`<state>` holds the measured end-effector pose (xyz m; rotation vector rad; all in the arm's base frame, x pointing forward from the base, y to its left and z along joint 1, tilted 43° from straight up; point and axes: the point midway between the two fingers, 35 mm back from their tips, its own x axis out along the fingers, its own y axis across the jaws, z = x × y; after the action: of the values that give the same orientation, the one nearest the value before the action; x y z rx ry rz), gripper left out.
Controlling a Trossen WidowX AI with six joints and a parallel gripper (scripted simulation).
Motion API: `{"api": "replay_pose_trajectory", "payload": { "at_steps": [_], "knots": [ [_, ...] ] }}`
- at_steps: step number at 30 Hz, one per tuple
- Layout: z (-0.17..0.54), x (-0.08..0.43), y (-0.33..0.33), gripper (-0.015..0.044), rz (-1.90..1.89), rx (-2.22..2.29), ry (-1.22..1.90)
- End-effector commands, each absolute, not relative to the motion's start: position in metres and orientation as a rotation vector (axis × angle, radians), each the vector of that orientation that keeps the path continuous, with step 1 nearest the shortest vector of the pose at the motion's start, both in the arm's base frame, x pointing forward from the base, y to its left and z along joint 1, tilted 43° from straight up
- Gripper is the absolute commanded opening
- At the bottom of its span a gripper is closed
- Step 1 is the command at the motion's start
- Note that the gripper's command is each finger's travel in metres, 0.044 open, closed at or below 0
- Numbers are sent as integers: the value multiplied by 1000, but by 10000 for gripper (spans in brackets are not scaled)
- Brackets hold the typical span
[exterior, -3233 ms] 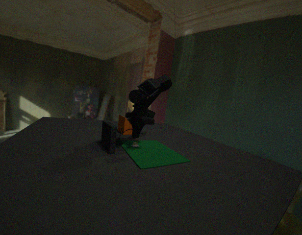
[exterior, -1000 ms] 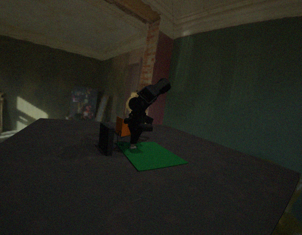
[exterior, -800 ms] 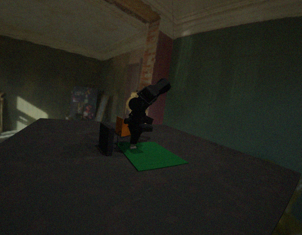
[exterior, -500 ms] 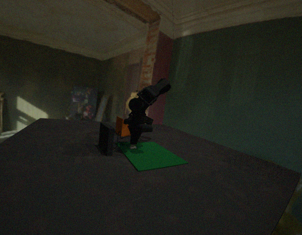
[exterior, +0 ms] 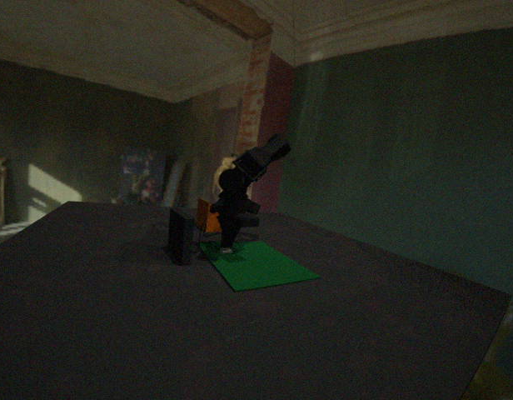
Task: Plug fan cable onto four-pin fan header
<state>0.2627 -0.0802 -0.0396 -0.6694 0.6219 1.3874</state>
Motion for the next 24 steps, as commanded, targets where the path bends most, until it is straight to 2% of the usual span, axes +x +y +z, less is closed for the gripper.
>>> {"api": "replay_pose_trajectory", "payload": {
  "at_steps": [1, 17, 24],
  "knots": [
    [-42, 263, -78, 0, 1383, -663, 622],
    [-49, 264, -71, 0, 1383, -663, 622],
    [-47, 264, -74, 184, 1385, -668, 622]
  ]
}}
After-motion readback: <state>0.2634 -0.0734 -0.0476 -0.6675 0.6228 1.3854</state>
